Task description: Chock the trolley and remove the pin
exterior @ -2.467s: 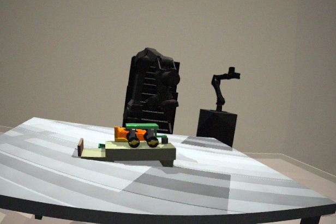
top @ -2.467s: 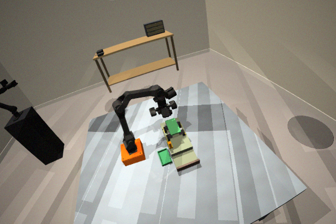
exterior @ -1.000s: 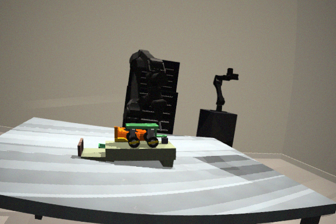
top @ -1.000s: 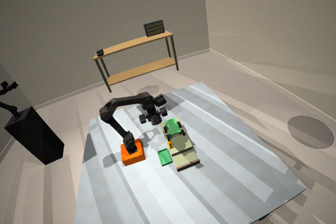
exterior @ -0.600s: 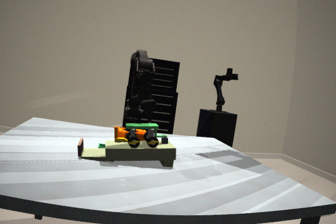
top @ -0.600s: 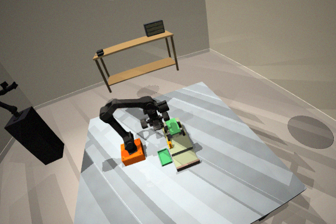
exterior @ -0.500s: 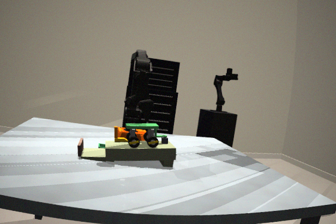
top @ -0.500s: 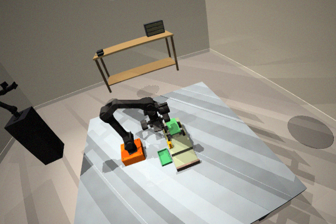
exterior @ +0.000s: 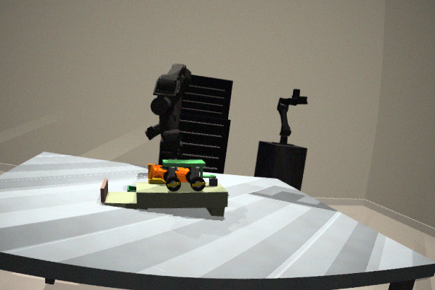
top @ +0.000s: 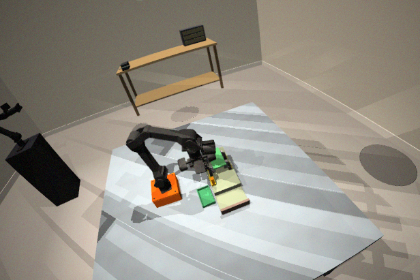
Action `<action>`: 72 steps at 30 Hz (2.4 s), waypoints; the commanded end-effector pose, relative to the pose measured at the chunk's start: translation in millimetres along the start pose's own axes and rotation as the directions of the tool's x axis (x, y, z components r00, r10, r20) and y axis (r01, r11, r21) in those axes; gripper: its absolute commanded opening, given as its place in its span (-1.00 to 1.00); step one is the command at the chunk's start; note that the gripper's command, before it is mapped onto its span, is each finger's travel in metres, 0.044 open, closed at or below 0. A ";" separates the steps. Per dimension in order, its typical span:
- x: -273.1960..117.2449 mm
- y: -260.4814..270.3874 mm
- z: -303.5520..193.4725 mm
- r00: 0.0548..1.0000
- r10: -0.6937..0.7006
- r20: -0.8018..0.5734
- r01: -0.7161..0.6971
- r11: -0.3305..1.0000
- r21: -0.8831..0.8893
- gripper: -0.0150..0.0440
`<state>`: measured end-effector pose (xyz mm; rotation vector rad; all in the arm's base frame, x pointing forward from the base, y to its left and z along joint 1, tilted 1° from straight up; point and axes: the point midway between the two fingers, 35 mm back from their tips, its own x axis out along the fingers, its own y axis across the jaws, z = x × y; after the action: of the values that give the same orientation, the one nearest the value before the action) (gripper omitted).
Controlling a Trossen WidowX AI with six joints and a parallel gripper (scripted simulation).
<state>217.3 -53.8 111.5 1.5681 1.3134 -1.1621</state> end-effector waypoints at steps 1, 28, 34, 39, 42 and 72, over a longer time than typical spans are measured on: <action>-3.0 -0.5 16.6 1.000 -0.001 0.004 0.001 1.000 -0.005 -0.49; -16.1 -3.9 94.9 1.000 -0.001 0.012 0.001 1.000 0.000 -0.49; -15.8 -4.3 93.7 0.999 0.007 0.043 -0.014 0.988 0.157 -0.49; -15.6 -4.7 92.6 0.997 0.014 0.074 -0.036 0.951 0.306 -0.49; -15.5 -4.8 92.0 0.996 0.016 0.091 -0.051 0.919 0.391 -0.49; -14.2 -4.1 86.0 0.966 0.002 0.259 -0.250 0.264 0.931 -0.49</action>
<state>197.7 -138.4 98.7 2.1568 0.2780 -2.1221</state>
